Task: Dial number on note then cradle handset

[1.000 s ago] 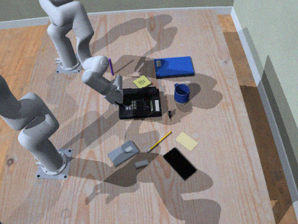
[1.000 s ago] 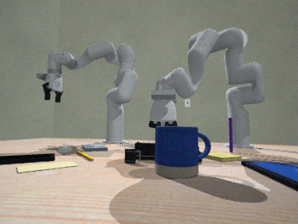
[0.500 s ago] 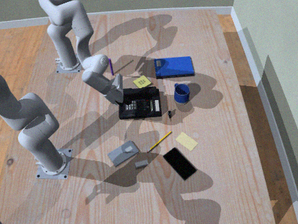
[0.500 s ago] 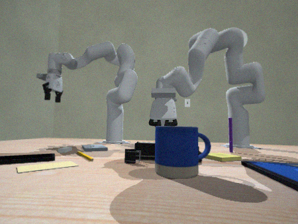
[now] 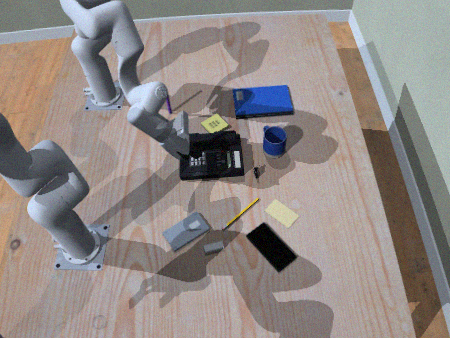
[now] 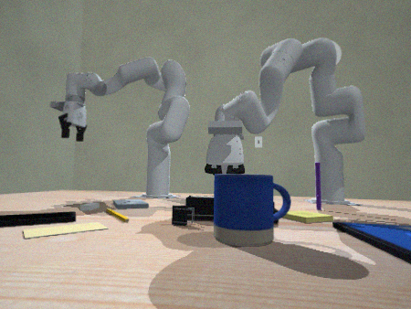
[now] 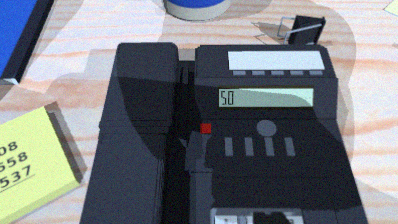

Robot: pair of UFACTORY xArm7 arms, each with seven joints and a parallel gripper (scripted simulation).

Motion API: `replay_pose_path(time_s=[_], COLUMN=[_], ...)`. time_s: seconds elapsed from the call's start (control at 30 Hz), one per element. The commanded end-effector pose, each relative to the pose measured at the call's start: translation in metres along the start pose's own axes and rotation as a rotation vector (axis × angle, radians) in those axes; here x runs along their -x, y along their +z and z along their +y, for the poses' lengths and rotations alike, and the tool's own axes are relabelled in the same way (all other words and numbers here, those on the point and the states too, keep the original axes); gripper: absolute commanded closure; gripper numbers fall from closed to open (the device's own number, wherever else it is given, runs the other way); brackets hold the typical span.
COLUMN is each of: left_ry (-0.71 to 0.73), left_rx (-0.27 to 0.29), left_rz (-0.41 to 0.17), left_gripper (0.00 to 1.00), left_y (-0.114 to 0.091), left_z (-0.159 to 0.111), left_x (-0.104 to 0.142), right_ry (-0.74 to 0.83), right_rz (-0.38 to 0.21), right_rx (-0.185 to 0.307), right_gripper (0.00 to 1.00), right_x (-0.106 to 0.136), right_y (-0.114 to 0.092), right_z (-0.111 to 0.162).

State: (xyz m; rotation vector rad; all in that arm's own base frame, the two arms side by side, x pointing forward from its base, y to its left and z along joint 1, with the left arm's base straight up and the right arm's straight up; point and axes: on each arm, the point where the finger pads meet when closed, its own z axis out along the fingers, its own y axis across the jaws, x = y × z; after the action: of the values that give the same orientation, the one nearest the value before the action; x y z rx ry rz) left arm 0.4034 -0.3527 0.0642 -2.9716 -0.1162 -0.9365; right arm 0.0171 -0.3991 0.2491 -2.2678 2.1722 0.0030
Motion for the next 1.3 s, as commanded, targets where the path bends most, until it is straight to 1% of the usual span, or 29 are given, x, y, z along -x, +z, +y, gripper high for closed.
replay_pose_path(time_s=[0.0,0.53,1.27], left_ry=[-0.001,-0.001,-0.001], left_rx=[0.001,0.001,0.001], left_rz=[0.001,0.001,0.001], left_gripper=[1.0,1.0,1.0], left_y=[-0.0001,0.0051,0.007], left_z=[0.0006,0.0006,0.0006], left_x=[-0.0016,0.0021,0.0034], right_ry=[0.0,0.0,0.0], right_rz=[0.002,0.002,0.002], right_rx=[0.0,0.0,0.0], right_gripper=[0.0,0.0,0.0], right_x=[-0.0006,-0.0006,-0.0006], right_y=[-0.0009,-0.0009,-0.0009], right_z=[-0.0001,-0.0001,-0.0001])
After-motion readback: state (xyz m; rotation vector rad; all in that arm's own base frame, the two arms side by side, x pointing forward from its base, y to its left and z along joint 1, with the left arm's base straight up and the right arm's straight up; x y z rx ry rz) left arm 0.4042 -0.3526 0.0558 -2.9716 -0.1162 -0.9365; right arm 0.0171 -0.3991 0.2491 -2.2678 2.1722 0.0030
